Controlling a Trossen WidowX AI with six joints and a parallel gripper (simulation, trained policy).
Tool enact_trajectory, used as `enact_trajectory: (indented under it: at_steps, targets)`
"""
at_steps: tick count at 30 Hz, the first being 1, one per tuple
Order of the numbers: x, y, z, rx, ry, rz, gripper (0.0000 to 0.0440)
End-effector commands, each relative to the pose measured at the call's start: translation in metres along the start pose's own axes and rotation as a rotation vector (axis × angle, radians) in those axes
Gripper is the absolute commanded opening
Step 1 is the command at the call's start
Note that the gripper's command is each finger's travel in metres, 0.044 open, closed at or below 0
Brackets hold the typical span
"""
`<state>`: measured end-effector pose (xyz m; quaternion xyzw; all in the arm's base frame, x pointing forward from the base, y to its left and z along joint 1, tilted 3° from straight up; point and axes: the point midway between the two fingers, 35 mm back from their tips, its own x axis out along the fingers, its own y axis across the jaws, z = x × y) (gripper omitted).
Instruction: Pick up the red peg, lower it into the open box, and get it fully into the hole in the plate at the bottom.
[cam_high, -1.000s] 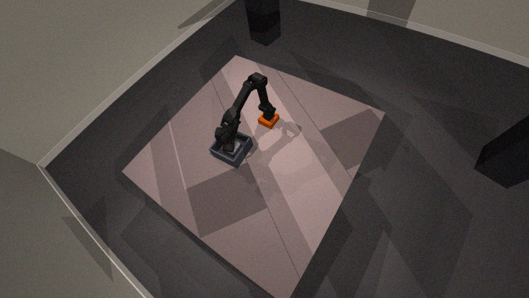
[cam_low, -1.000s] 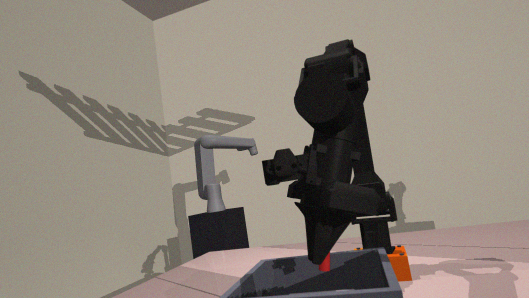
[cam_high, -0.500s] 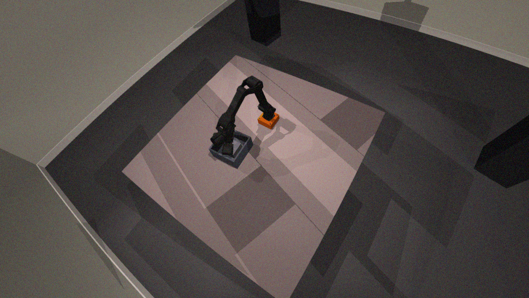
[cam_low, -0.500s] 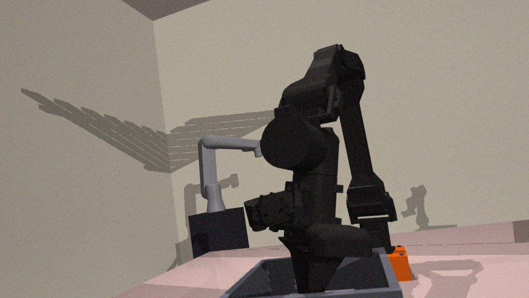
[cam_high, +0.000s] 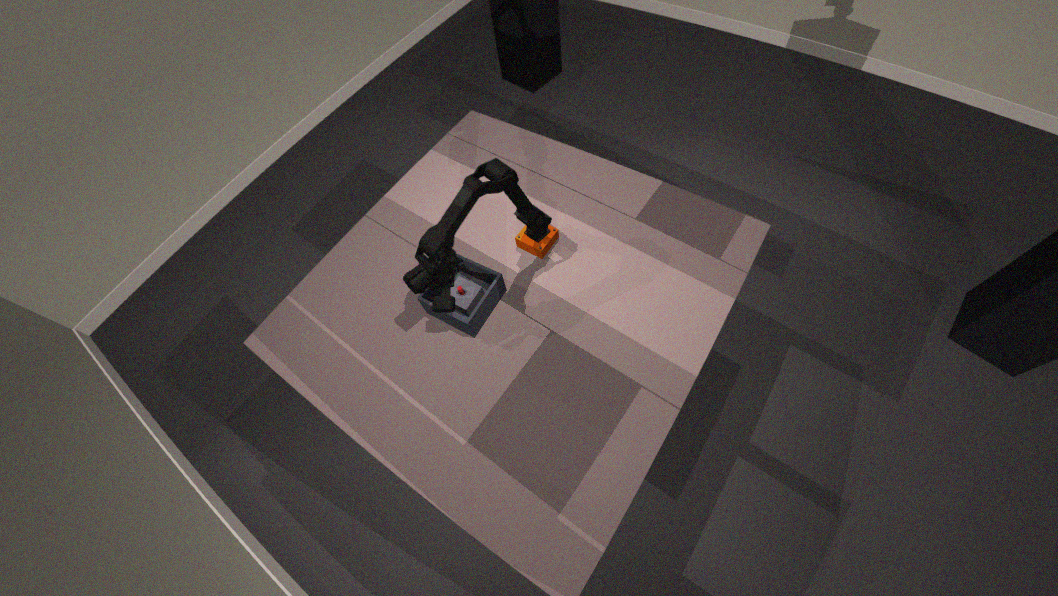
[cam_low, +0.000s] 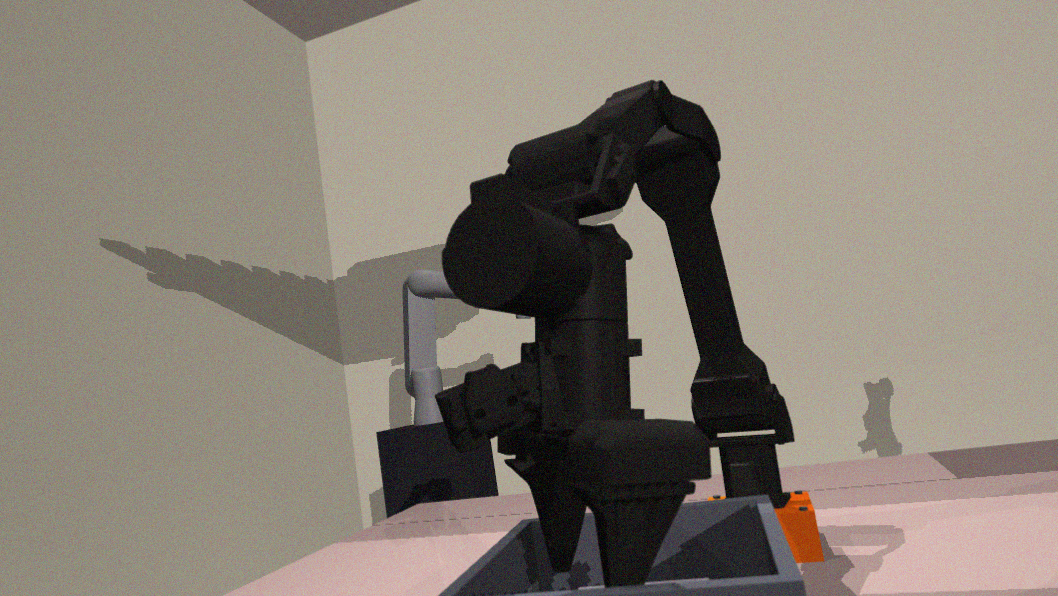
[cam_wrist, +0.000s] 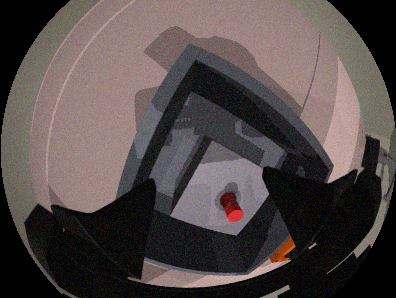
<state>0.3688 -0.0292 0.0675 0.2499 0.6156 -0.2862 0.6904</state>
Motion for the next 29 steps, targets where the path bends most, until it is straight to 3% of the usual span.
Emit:
enact_trajectory:
  at_steps: [1,11,29]
  targets:
    - [-0.008,0.019,0.010,-0.005,0.006,0.067,0.0440]
    - [-0.029,0.056,0.029,-0.036,-0.012,0.187,0.0440]
    - [-0.030,0.057,0.029,-0.037,-0.014,0.190,0.0440]
